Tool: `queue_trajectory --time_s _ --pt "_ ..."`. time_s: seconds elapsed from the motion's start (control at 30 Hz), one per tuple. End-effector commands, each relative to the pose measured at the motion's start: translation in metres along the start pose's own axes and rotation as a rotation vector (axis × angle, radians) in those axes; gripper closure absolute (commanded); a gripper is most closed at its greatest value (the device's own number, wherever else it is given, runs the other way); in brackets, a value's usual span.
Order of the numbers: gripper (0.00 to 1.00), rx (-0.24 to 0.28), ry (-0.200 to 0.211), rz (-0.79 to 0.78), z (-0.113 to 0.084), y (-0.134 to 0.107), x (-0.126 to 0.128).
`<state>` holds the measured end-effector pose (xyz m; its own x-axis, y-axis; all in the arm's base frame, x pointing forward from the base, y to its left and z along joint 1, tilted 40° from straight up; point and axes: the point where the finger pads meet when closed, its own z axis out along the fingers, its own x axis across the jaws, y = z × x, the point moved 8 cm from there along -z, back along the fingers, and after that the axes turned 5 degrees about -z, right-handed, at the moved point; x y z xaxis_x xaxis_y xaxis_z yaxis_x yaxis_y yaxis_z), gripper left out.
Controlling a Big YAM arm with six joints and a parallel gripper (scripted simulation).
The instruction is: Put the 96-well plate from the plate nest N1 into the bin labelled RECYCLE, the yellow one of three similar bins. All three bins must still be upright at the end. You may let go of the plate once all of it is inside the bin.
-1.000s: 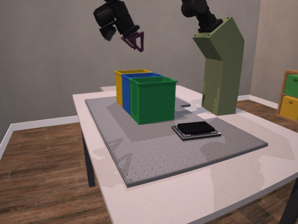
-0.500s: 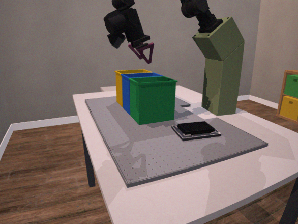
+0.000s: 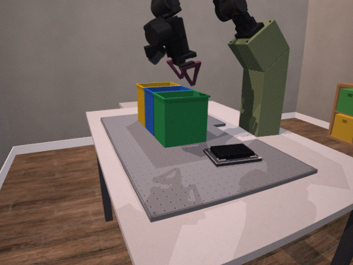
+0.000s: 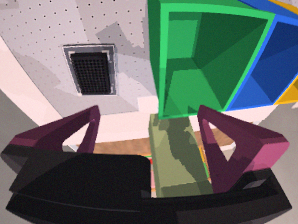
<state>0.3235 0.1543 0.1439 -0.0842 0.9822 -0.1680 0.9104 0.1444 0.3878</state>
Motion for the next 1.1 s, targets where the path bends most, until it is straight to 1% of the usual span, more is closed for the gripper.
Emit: queue_trajectory --time_s 0.0,0.03,0.07,0.1,0.13,0.23,0.27,0.3,0.33,0.37,0.43,0.47,0.53,0.6,0.67,0.7,0.73,0.83,0.87,0.9,0.93,1.0,1.07 --pt "0.00 -0.020 0.008 0.024 0.006 -0.006 0.018" --pt "0.00 -0.020 0.008 0.024 0.008 -0.008 0.022" --pt "0.00 -0.029 0.012 0.028 0.008 -0.005 0.027" --pt "0.00 -0.053 0.009 0.029 0.012 -0.015 0.030" --pt "0.00 -0.065 0.010 0.031 0.013 -0.018 0.034" --pt "0.00 -0.065 0.010 0.031 0.018 -0.025 0.047" --pt "0.00 -0.072 0.013 0.033 0.018 -0.024 0.052" --pt "0.00 -0.098 0.015 0.037 0.021 -0.033 0.054" --pt "0.00 -0.112 0.017 0.039 0.022 -0.037 0.058" --pt "0.00 -0.112 0.017 0.039 0.024 -0.040 0.062" --pt "0.00 -0.112 0.017 0.039 0.024 -0.040 0.062" --pt "0.00 -0.169 0.043 0.060 0.015 -0.040 0.064" --pt "0.00 -0.159 0.030 0.050 0.027 -0.053 0.072" --pt "0.00 -0.159 0.030 0.050 0.029 -0.059 0.080" --pt "0.00 -0.171 0.039 0.056 0.028 -0.058 0.091" --pt "0.00 -0.189 0.042 0.058 0.033 -0.071 0.090" --pt "0.00 -0.206 0.049 0.063 0.034 -0.075 0.093" --pt "0.00 -0.206 0.049 0.062 0.036 -0.086 0.104" --pt "0.00 -0.235 0.064 0.072 0.037 -0.092 0.106" --pt "0.00 -0.252 0.073 0.077 0.038 -0.097 0.108" --pt "0.00 -0.252 0.073 0.077 0.038 -0.101 0.111" --pt "0.00 -0.252 0.073 0.077 0.038 -0.101 0.111" --pt "0.00 -0.297 0.103 0.094 0.040 -0.113 0.115"
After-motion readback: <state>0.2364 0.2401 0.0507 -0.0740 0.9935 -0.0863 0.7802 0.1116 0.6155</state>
